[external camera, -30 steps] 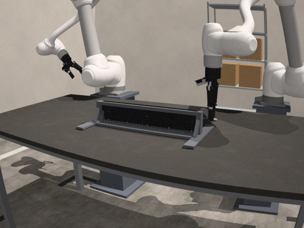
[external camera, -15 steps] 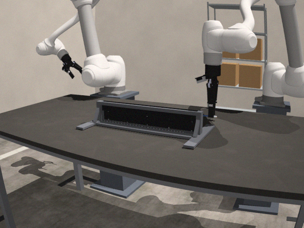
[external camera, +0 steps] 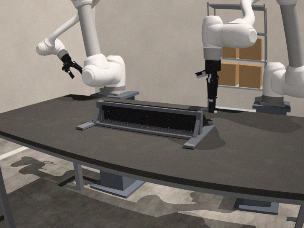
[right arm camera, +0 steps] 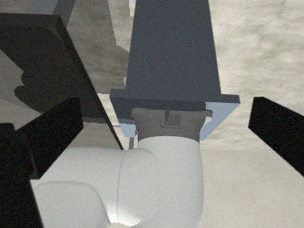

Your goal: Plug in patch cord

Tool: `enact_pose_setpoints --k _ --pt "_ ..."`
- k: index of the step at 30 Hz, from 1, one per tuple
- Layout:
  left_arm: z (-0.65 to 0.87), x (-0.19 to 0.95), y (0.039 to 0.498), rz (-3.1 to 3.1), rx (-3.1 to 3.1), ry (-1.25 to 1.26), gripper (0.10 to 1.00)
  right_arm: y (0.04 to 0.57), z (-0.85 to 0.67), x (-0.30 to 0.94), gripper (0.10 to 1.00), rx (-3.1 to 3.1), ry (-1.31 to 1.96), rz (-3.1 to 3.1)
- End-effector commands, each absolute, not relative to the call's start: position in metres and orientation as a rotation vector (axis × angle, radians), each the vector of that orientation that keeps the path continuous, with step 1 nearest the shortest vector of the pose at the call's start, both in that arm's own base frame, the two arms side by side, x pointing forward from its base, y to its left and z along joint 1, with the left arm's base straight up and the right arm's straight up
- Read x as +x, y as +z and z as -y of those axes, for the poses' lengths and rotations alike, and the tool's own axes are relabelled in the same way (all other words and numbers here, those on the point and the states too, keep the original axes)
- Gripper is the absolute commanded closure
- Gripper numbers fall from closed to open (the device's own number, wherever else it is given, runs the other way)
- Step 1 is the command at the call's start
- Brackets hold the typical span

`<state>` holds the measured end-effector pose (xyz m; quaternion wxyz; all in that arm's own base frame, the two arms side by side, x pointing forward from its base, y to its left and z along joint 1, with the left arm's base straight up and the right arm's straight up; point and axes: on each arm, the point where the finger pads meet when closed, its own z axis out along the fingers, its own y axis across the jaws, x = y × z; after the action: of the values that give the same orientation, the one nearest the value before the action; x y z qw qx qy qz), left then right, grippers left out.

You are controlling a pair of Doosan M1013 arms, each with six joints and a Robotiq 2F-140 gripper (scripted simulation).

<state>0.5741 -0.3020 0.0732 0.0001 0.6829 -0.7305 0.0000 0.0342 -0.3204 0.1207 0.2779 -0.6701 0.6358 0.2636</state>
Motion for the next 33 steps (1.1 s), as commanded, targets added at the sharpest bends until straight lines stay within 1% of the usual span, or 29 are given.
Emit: enact_pose_setpoints --k 1,17,33 --pt "0.302 0.575 0.079 2.296 2.145 0.002 0.999 0.121 0.321 0.034 0.098 -1.799 0.707 -1.707" --pt "0.302 0.575 0.096 2.296 2.146 0.002 0.999 0.121 0.321 0.034 0.098 -1.799 0.707 -1.707" --pt "0.302 0.575 0.098 2.296 2.146 0.002 0.999 0.121 0.321 0.034 0.098 -1.799 0.707 -1.707"
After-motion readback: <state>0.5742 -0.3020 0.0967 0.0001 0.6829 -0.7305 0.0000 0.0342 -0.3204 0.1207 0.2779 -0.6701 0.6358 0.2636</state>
